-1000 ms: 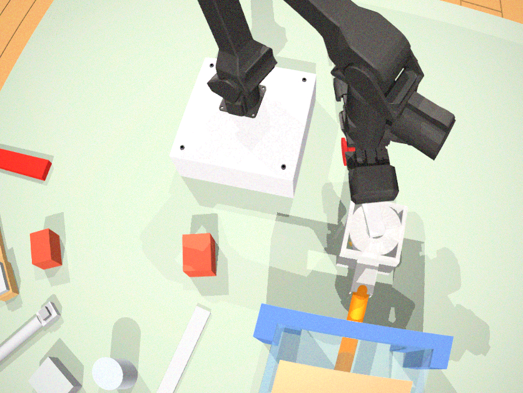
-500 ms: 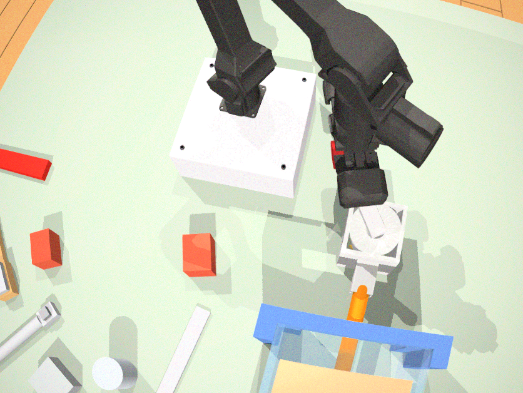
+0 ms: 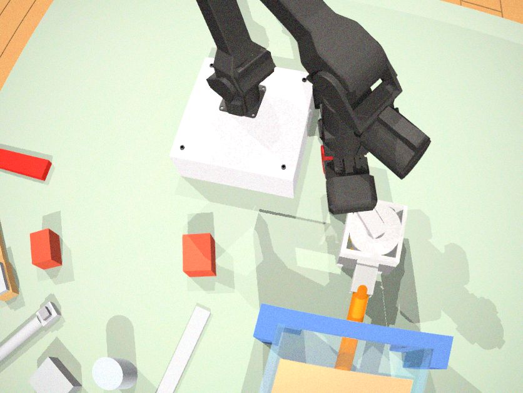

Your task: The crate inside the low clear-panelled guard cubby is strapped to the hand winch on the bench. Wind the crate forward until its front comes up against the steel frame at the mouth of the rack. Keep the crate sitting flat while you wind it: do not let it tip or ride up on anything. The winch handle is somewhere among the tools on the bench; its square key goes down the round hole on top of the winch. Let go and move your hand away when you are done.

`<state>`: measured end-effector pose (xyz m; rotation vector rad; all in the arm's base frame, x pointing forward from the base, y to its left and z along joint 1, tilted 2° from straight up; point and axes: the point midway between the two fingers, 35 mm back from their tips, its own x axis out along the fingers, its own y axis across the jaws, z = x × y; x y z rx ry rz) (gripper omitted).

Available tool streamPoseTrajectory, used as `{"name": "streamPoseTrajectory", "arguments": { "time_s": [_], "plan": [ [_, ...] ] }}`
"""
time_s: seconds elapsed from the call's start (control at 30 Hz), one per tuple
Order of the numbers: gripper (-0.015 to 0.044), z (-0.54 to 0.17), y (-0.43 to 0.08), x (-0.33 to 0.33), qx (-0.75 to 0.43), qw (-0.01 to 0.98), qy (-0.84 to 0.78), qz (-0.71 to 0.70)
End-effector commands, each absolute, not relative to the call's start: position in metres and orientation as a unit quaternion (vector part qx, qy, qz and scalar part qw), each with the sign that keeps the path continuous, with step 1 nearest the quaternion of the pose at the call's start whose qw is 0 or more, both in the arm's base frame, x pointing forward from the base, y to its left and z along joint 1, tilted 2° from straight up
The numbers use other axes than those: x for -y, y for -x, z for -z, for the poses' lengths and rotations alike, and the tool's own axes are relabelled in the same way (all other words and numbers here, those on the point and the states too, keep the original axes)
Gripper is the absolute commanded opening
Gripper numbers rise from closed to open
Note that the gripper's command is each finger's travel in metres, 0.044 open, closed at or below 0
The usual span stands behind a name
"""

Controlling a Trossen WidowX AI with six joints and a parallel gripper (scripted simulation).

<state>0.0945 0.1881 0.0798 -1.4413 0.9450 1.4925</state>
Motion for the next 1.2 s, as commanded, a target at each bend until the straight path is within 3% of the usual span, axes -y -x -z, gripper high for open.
{"name": "streamPoseTrajectory", "arguments": {
  "time_s": [0.0,1.17],
  "plan": [
    [0.0000,-0.078,-0.107,-0.179,-0.383,0.423,0.585,-0.577],
    [0.0000,-0.079,-0.144,-0.164,-0.383,0.423,0.586,-0.576]
  ]
}}
